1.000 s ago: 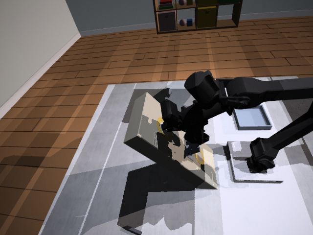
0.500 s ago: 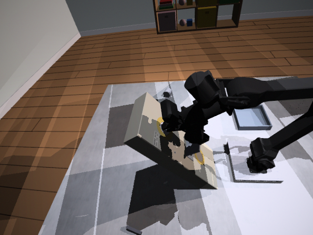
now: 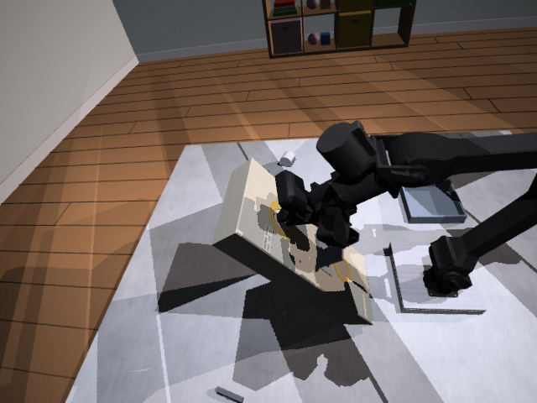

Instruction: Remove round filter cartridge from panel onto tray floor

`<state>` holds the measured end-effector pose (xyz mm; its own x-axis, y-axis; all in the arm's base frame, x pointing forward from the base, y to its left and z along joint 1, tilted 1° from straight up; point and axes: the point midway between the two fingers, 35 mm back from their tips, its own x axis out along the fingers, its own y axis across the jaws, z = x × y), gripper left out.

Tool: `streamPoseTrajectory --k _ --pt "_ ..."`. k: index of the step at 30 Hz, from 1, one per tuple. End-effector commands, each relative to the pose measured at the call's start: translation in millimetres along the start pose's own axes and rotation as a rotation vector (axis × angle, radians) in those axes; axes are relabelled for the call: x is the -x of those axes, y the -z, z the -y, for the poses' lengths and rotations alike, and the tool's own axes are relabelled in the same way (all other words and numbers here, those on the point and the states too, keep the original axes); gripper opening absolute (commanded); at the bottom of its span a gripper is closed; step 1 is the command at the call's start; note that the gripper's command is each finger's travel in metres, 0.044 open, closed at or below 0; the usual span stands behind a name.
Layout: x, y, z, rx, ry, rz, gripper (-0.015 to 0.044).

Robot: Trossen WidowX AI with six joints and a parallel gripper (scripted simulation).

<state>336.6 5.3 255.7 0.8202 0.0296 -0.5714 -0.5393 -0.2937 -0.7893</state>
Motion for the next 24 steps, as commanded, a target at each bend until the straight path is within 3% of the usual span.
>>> streamPoseTrajectory --k 1,13,24 --pt "-8 1 0 -0.005 -0.002 -0.006 0.0000" --pt "-8 1 0 -0.005 -0.002 -0.006 0.0000" --pt "64 1 1 -0.005 -0.007 -0.004 0.0000"
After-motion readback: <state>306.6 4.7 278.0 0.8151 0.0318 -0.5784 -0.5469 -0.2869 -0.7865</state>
